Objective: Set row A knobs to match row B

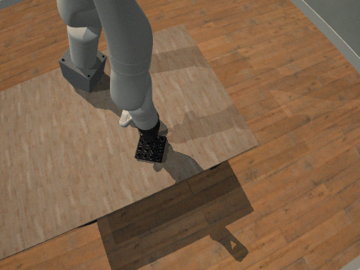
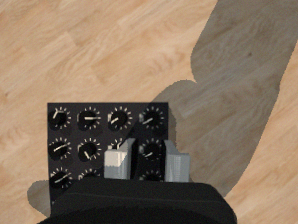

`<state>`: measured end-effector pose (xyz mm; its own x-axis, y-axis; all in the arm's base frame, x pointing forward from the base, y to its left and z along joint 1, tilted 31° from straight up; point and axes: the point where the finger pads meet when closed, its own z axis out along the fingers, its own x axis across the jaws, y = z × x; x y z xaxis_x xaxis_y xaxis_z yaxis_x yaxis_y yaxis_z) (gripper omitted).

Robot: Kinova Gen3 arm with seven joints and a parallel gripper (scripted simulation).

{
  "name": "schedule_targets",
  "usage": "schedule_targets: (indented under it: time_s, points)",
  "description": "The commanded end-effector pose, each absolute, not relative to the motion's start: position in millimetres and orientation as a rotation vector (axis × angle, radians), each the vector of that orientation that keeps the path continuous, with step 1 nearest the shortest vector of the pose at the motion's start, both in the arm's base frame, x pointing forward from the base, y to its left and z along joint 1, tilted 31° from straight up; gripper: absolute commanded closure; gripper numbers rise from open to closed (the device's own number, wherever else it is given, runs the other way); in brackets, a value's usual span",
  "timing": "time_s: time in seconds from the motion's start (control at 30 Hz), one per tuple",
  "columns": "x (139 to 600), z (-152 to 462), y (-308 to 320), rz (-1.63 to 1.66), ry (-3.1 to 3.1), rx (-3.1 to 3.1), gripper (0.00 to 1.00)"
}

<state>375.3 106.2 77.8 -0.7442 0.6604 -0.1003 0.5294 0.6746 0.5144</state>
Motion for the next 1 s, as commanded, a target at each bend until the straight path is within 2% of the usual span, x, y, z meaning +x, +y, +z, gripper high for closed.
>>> schedule_targets:
  time_s: [0.0, 0.97]
  points:
    - [375.0, 75.3, 108.5, 0.674, 2.617, 0.946, 0.54]
    - [378.3, 68.3, 111.2, 0.674, 2.617, 0.946, 0.54]
